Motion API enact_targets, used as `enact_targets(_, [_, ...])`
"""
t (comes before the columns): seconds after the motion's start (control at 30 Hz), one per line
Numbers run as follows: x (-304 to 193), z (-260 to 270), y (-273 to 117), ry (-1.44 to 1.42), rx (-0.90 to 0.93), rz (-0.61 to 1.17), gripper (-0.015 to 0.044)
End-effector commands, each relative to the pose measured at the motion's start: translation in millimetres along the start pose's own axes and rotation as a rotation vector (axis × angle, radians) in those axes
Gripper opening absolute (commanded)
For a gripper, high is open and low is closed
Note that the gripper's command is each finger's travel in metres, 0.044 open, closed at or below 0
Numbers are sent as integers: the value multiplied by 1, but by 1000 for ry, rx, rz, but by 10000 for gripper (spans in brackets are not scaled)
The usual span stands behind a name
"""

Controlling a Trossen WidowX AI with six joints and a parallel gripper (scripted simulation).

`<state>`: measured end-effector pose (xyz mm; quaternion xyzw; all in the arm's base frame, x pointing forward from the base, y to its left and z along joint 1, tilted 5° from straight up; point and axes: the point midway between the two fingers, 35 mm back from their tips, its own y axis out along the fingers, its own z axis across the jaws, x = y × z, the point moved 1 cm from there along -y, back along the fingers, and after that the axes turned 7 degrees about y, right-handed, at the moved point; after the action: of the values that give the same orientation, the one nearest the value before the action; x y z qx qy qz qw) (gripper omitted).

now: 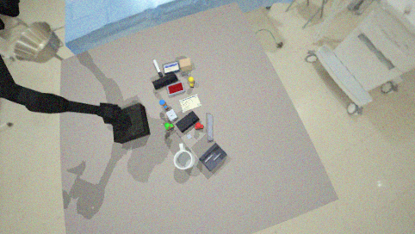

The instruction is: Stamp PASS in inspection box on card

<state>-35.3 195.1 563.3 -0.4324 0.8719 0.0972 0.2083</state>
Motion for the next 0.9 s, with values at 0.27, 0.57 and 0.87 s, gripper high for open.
enact_targets(0.27, [-60,85,-45,444,207,391,213])
enact_targets(0.57, [-86,196,-150,1024,290,916,213])
enact_targets(0.87, [-40,287,-268,1567,196,1489,213])
